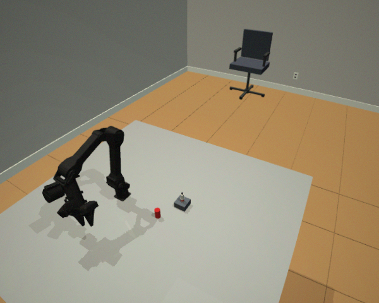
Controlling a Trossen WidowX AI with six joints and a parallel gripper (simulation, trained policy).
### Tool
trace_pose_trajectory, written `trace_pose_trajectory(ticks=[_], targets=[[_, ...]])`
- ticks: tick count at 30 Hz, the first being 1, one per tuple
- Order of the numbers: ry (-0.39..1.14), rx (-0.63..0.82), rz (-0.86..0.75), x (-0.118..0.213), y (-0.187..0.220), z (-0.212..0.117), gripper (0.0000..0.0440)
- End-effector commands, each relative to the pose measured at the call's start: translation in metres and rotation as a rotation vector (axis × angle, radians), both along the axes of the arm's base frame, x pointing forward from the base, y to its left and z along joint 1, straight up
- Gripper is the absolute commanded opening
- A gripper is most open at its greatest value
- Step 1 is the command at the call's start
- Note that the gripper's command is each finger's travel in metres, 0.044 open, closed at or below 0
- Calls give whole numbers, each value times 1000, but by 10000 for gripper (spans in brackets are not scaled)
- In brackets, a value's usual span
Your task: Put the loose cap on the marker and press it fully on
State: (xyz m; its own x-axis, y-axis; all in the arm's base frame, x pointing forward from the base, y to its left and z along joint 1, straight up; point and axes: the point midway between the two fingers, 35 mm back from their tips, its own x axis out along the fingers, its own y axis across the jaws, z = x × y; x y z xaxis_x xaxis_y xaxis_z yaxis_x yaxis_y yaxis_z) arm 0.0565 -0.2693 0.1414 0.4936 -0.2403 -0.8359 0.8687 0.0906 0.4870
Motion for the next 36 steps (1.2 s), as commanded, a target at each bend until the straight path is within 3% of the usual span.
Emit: trace_pose_trajectory(ticks=[1, 36], targets=[[17, 1, 16, 2, -2, 0, 310], [160, 70, 159, 45, -5, -15, 311]])
